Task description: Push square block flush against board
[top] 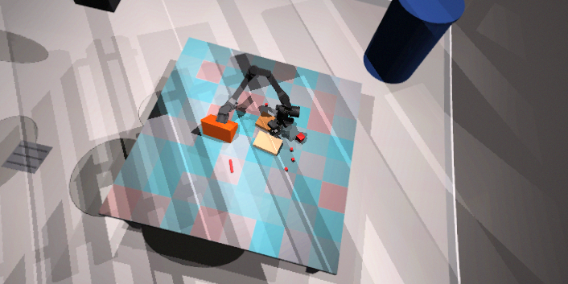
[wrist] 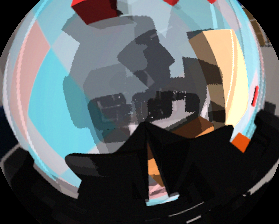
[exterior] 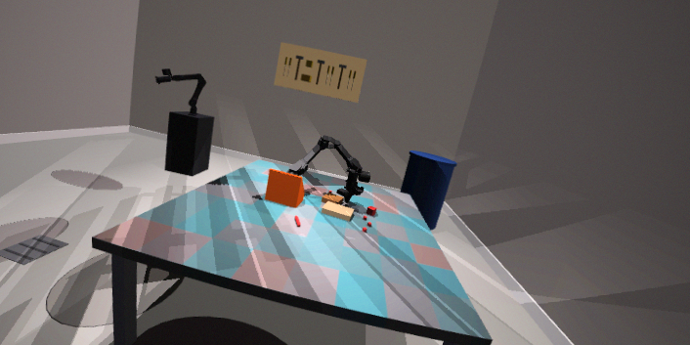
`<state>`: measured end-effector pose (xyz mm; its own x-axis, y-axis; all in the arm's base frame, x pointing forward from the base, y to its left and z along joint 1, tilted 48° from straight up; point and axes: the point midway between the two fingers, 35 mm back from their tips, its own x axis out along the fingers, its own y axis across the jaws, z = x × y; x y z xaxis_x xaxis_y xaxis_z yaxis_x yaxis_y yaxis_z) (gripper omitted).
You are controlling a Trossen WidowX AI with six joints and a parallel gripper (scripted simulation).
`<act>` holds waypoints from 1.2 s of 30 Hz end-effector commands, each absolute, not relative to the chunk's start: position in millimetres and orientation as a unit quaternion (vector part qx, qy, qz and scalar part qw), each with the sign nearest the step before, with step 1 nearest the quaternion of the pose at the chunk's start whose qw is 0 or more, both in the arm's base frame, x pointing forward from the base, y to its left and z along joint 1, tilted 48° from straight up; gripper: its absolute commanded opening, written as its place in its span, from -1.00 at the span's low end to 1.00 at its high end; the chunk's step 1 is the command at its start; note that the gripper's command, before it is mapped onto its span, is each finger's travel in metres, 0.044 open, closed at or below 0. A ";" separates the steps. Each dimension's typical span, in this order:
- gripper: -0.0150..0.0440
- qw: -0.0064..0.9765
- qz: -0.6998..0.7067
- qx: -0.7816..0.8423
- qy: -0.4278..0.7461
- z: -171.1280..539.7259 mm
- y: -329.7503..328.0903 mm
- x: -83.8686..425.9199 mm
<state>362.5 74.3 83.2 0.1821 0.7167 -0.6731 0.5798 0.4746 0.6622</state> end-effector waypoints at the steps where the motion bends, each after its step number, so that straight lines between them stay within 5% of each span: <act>1: -0.49 0.574 0.060 0.509 0.638 79.1 70.8 368.6; 28: -0.49 0.575 0.061 0.508 0.638 110.0 22.5 371.7; 36: -0.49 0.609 0.105 0.465 0.634 113.6 30.1 282.3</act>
